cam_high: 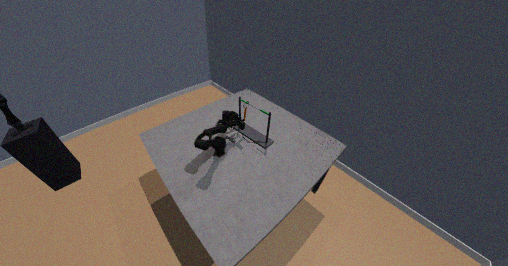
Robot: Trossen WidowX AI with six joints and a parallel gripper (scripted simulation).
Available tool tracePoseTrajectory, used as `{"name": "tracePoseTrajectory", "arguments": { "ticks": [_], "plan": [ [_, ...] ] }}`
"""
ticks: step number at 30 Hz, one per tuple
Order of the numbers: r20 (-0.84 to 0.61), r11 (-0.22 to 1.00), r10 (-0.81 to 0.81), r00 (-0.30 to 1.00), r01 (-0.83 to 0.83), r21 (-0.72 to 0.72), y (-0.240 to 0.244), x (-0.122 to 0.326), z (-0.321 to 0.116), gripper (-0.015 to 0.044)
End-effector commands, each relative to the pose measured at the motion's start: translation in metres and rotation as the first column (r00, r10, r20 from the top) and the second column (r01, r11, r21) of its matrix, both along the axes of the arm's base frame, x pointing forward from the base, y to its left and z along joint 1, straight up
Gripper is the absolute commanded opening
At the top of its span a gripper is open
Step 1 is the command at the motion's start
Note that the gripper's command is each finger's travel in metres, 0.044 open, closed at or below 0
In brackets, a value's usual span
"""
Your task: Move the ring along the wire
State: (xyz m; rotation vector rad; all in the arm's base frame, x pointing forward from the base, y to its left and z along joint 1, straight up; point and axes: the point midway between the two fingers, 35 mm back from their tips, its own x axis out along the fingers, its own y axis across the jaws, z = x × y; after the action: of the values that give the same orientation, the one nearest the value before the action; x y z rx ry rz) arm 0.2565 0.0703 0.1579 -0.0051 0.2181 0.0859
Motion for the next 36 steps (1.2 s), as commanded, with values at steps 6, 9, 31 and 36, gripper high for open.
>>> {"name": "tracePoseTrajectory", "arguments": {
  "ticks": [6,9,31,36],
  "plan": [
    [-0.003,1.0,-0.006,1.0,0.006,0.0,-0.001,0.0,-0.002,0.016],
    [-0.003,1.0,-0.006,1.0,0.006,0.0,-0.001,0.0,-0.002,0.016],
    [-0.003,1.0,-0.001,1.0,0.001,-0.001,-0.007,-0.043,0.007,0.044],
    [-0.003,1.0,-0.001,1.0,0.001,-0.001,-0.007,-0.043,0.007,0.044]
  ]
}}
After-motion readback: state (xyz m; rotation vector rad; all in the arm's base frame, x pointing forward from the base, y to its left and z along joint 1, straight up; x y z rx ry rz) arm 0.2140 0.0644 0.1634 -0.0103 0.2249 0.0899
